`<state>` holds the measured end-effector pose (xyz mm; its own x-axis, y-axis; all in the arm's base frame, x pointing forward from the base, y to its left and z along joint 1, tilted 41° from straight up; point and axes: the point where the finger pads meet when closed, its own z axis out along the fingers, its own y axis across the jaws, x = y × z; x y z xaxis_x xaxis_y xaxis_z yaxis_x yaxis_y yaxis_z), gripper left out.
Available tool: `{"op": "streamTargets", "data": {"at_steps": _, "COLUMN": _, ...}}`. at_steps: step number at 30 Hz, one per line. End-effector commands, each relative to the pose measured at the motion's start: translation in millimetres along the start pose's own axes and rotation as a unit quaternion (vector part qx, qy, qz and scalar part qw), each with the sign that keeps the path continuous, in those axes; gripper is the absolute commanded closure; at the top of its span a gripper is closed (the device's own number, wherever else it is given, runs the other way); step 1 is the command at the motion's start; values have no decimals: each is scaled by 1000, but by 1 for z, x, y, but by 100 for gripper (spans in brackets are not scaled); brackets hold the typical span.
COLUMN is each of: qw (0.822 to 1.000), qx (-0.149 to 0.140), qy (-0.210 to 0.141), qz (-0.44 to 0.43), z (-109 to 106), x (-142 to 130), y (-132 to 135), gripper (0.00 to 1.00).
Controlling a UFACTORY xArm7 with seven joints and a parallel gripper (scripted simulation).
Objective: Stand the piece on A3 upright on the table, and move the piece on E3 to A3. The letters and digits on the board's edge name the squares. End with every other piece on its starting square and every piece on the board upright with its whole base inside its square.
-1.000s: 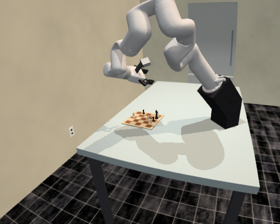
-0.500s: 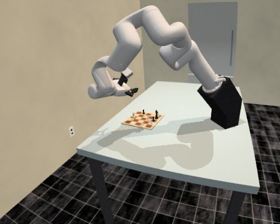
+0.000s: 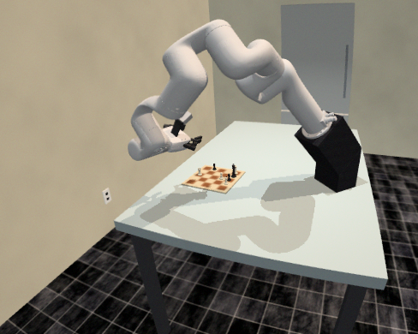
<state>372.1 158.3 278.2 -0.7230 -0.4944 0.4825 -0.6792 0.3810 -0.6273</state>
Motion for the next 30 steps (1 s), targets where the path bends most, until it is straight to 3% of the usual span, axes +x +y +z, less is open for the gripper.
{"op": "streamTargets", "data": {"at_steps": 1, "qw": 1000, "qx": -2, "qy": 2, "qz": 3, "z": 0, "x": 1, "y": -3, "gripper": 0}}
{"op": "streamTargets", "data": {"at_steps": 4, "qw": 1000, "qx": -2, "qy": 2, "qz": 3, "z": 0, "x": 1, "y": -3, "gripper": 0}}
{"op": "streamTargets", "data": {"at_steps": 6, "qw": 998, "qx": 43, "qy": 16, "qz": -51, "z": -21, "x": -42, "y": 6, "gripper": 0}}
{"op": "streamTargets", "data": {"at_steps": 10, "qw": 998, "qx": 43, "qy": 16, "qz": -51, "z": -21, "x": -42, "y": 6, "gripper": 0}}
{"op": "streamTargets", "data": {"at_steps": 12, "qw": 991, "qx": 72, "qy": 28, "qz": -107, "z": -33, "x": -86, "y": 23, "gripper": 0}}
{"op": "streamTargets", "data": {"at_steps": 13, "qw": 991, "qx": 72, "qy": 28, "qz": -107, "z": -33, "x": -86, "y": 23, "gripper": 0}}
{"op": "streamTargets", "data": {"at_steps": 14, "qw": 987, "qx": 81, "qy": 31, "qz": -133, "z": -37, "x": -106, "y": 32, "gripper": 0}}
{"op": "streamTargets", "data": {"at_steps": 17, "qw": 987, "qx": 81, "qy": 31, "qz": -133, "z": -37, "x": -106, "y": 32, "gripper": 0}}
{"op": "streamTargets", "data": {"at_steps": 19, "qw": 980, "qx": 89, "qy": 34, "qz": -177, "z": -39, "x": -138, "y": 51, "gripper": 0}}
{"op": "streamTargets", "data": {"at_steps": 25, "qw": 970, "qx": 90, "qy": 33, "qz": -223, "z": -39, "x": -171, "y": 72, "gripper": 0}}
{"op": "streamTargets", "data": {"at_steps": 30, "qw": 969, "qx": 89, "qy": 32, "qz": -228, "z": -39, "x": -174, "y": 74, "gripper": 0}}
